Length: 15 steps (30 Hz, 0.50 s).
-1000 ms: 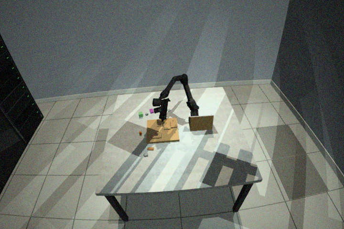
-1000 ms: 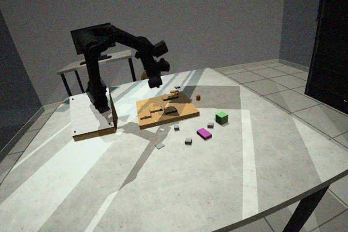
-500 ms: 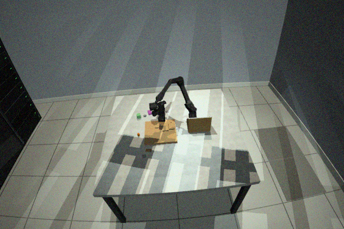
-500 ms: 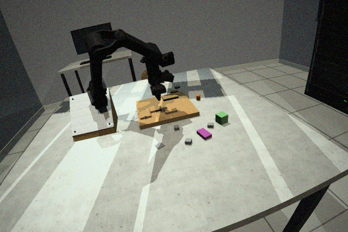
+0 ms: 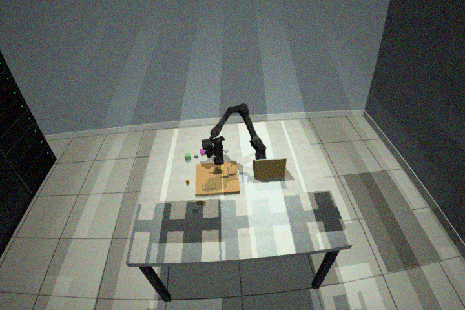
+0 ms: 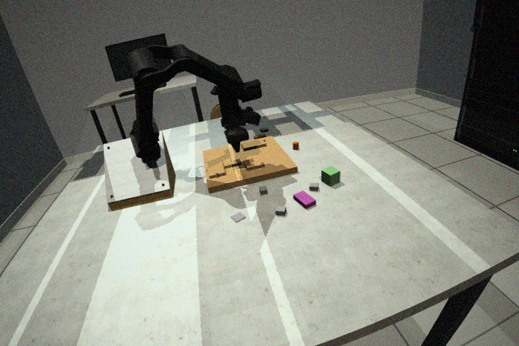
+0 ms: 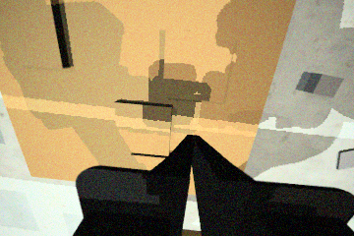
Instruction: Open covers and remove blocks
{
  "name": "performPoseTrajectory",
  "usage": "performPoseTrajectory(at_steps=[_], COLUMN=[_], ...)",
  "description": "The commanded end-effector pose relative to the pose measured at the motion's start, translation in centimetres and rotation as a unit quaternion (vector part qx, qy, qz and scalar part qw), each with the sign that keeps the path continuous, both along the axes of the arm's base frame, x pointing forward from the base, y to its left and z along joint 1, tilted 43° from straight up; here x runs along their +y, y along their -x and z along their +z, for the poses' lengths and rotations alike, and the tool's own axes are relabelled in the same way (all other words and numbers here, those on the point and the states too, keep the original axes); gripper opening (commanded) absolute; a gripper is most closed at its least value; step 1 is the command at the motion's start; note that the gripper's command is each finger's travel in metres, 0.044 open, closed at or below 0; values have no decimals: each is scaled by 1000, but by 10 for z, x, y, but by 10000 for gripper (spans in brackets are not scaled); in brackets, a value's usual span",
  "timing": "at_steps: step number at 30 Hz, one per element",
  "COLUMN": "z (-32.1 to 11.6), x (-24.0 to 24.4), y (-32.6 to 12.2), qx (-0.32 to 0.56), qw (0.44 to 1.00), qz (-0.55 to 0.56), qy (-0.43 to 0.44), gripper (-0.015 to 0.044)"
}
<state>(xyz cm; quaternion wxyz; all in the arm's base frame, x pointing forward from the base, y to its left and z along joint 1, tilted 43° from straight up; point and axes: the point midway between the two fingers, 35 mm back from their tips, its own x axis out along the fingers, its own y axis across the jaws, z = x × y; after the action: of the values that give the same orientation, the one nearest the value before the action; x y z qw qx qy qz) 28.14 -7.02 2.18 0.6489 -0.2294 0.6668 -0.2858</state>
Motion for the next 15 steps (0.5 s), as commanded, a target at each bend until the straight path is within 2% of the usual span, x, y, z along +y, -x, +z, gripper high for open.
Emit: performPoseTrajectory(at_steps=[1,15], z=[0,-6], x=[-1,-6], y=[0,0], qx=[2,2], qw=[1000,1000], qz=[2,2], qy=[1,1], gripper=[0,0])
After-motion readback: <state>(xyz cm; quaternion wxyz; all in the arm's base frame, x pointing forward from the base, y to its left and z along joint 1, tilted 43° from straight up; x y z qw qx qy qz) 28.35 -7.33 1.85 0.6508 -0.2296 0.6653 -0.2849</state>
